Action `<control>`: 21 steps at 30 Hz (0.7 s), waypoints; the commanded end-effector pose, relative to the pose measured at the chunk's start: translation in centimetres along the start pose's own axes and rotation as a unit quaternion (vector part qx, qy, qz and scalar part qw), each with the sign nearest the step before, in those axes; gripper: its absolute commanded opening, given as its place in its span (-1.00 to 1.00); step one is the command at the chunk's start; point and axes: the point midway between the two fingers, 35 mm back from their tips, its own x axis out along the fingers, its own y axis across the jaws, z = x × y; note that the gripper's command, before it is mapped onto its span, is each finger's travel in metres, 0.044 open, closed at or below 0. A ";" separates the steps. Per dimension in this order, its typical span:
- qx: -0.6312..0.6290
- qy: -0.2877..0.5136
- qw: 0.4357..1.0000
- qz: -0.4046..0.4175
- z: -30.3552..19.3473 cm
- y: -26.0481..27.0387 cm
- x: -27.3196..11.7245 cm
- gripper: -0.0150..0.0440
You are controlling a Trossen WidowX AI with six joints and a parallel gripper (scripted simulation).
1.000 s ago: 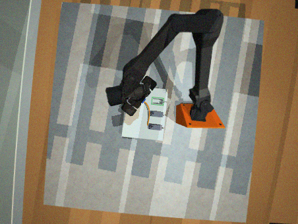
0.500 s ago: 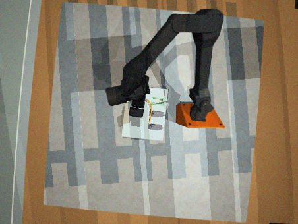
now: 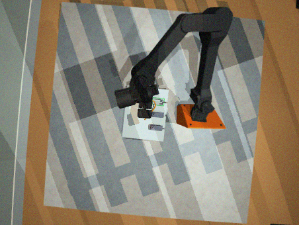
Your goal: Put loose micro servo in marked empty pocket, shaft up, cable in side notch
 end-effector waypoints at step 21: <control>0.002 -0.002 1.000 0.002 -8.0 0.1 0.1 -0.49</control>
